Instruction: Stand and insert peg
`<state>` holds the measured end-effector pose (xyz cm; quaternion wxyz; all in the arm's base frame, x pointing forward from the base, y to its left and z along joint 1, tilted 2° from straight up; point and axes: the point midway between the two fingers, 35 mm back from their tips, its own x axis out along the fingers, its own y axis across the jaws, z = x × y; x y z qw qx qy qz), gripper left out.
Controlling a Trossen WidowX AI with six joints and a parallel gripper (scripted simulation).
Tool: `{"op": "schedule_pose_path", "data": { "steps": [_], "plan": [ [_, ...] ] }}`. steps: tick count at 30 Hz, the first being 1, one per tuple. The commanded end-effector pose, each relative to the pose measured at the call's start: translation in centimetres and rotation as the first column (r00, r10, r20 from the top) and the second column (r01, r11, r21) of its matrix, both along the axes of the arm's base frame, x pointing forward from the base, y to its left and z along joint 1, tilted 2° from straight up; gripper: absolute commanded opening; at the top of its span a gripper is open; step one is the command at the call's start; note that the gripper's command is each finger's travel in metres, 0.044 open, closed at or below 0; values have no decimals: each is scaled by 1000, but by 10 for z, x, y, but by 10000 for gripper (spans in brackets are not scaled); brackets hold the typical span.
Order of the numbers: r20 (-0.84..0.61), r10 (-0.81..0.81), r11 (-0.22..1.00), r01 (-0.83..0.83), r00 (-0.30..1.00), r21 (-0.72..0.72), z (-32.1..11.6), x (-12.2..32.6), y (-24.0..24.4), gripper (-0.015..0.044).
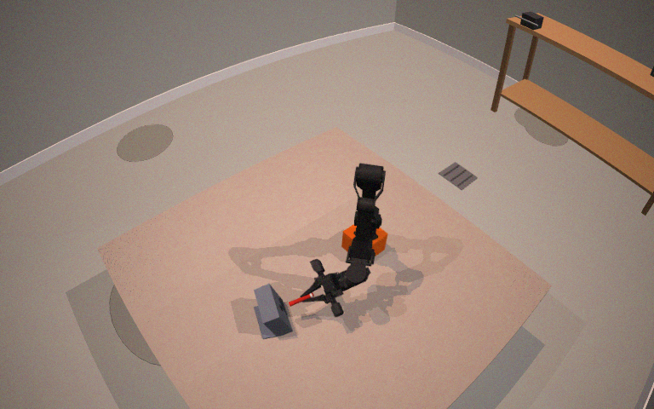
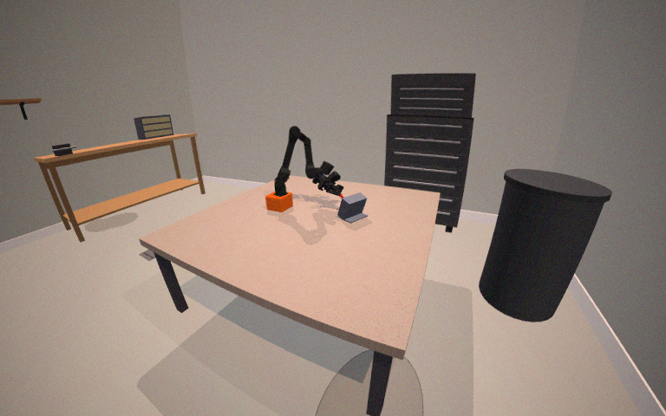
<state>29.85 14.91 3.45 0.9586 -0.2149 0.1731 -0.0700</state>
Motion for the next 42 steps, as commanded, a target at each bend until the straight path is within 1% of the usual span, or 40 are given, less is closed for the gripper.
{"op": "schedule_pose_path", "data": {
  "steps": [1,16,42],
  "plan": [
    [-3,-1,1000,1,1000,-9,-2,2,-1,0],
    [2,-4,1000,4,1000,-3,-9,21,-6,0],
    [4,-8,1000,8,1000,2,-9,21,-5,0]
  ]
}}
